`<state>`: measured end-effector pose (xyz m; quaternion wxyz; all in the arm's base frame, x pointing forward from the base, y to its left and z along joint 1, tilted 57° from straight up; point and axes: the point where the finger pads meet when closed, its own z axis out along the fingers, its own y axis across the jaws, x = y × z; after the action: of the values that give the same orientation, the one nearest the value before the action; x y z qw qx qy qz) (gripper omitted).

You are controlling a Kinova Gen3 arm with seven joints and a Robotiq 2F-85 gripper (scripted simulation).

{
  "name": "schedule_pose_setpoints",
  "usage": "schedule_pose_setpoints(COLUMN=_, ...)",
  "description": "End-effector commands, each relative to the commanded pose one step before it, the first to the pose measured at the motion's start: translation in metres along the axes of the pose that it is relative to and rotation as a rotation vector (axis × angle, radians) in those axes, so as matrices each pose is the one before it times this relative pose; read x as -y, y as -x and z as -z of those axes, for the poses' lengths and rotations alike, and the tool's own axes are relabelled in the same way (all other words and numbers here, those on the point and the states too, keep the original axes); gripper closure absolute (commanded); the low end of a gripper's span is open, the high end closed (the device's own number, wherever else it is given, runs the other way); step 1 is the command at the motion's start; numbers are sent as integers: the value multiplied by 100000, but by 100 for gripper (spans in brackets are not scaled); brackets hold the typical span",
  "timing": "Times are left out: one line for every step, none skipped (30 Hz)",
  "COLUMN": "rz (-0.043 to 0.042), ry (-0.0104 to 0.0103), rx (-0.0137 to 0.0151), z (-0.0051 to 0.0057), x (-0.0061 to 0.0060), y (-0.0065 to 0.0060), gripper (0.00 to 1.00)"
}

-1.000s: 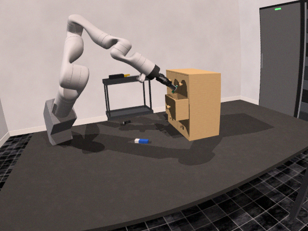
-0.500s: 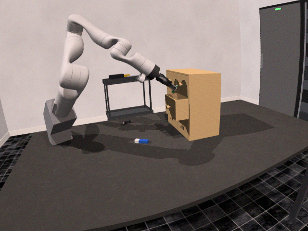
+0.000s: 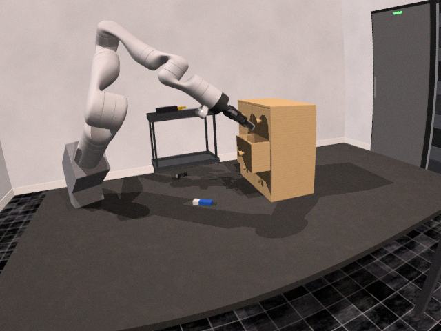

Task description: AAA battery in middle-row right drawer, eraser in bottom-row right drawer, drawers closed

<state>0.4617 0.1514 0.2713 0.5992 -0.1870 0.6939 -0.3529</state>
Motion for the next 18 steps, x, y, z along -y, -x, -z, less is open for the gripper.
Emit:
schedule_pose_setpoints(rz=816, ry=105, rx=-409, z=8, x=124, y=-118, gripper=0)
schedule_pose_setpoints(rz=0, ry=0, rx=0, z=0, x=0, y=0, gripper=0)
schedule_pose_setpoints(rz=0, ry=0, rx=0, z=0, x=0, y=0, gripper=0)
schedule_pose_setpoints(rz=0, ry=0, rx=0, z=0, x=0, y=0, gripper=0)
schedule_pose_setpoints(rz=-1, ry=-2, rx=-1, z=1, x=1, y=-1, gripper=0)
schedule_pose_setpoints(rz=-7, ry=-11, rx=-7, z=6, x=7, y=-9, gripper=0)
schedule_pose_setpoints(rz=-17, ry=-29, rx=-18, z=17, x=17, y=-23, gripper=0)
schedule_pose_setpoints(rz=-28, ry=-46, rx=-29, z=31, x=27, y=-39, gripper=0)
schedule_pose_setpoints(rz=0, ry=0, rx=0, z=39, x=0, y=-29, gripper=0)
schedule_pose_setpoints(rz=0, ry=0, rx=0, z=0, x=0, y=0, gripper=0)
schedule_pose_setpoints(rz=0, ry=0, rx=0, z=0, x=0, y=0, gripper=0)
schedule_pose_setpoints(rz=-1, ry=0, rx=0, z=56, x=0, y=-41, gripper=0)
schedule_pose_setpoints(rz=-1, ry=0, rx=0, z=75, x=0, y=-56, gripper=0)
schedule_pose_setpoints(rz=-1, ry=-1, rx=0, z=97, x=1, y=-72, gripper=0)
schedule_pose_setpoints(rz=-1, ry=-1, rx=0, z=120, x=1, y=-89, gripper=0)
schedule_pose_setpoints(rz=-2, ry=0, rx=-1, z=143, x=0, y=-106, gripper=0)
schedule_pose_setpoints(rz=-2, ry=-1, rx=0, z=168, x=1, y=-125, gripper=0)
schedule_pose_setpoints(rz=-2, ry=0, rx=-1, z=192, x=0, y=-142, gripper=0)
